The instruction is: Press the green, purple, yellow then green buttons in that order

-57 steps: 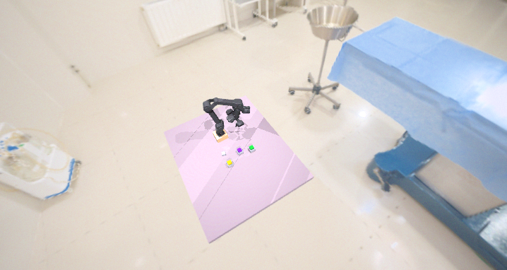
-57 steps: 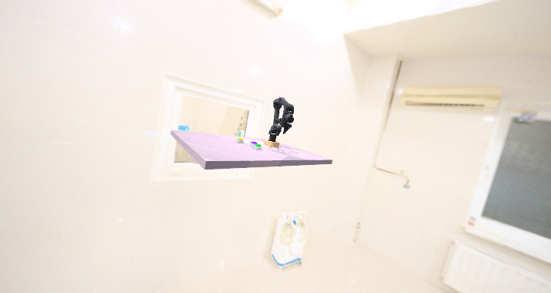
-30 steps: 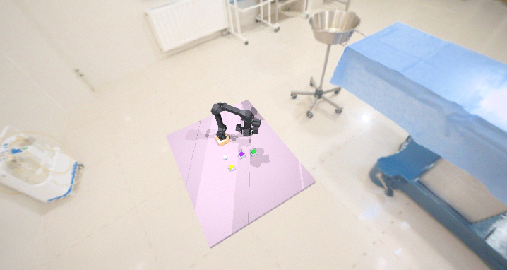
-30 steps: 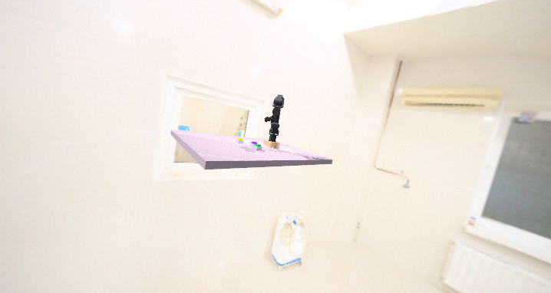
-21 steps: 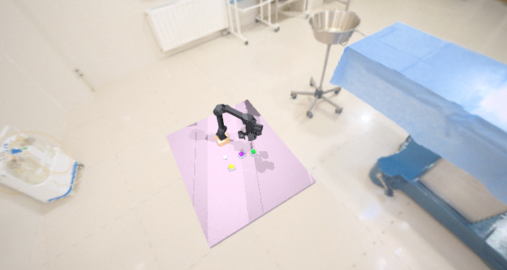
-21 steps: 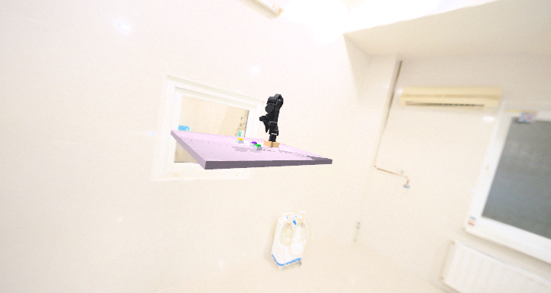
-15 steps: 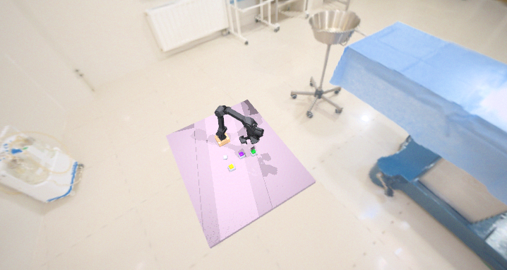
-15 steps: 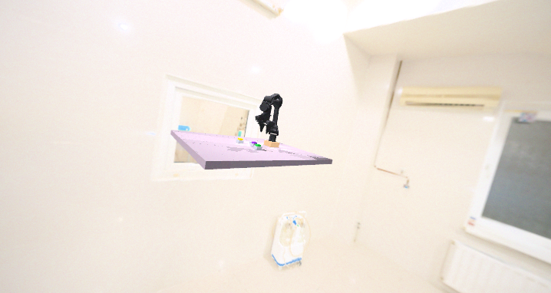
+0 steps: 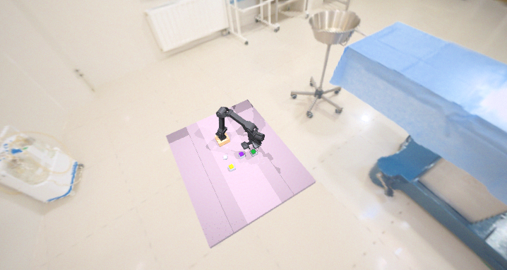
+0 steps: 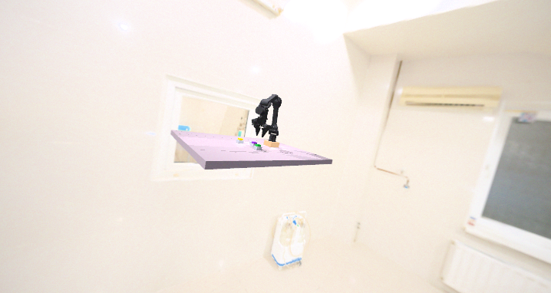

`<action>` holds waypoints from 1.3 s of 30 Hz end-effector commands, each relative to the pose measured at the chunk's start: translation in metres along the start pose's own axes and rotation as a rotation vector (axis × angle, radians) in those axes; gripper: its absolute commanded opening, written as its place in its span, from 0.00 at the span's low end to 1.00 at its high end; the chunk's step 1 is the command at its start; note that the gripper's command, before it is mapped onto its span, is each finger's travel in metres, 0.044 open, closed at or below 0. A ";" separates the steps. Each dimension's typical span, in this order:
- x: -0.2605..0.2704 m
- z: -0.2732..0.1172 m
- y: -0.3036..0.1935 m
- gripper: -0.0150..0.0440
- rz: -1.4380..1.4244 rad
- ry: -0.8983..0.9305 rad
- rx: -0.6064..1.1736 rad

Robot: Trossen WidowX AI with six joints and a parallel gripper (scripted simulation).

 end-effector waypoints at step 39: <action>-0.005 0.065 -0.004 0.29 -0.008 -0.024 0.022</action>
Point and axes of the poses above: the point midway between the two fingers, 35 mm back from their tips, its own z axis out along the fingers, its own x axis across the jaws, y = z × x, the point moved 4 cm from there along -z, back along the fingers, and after that the axes turned 9 degrees about z, right-handed, at the moved point
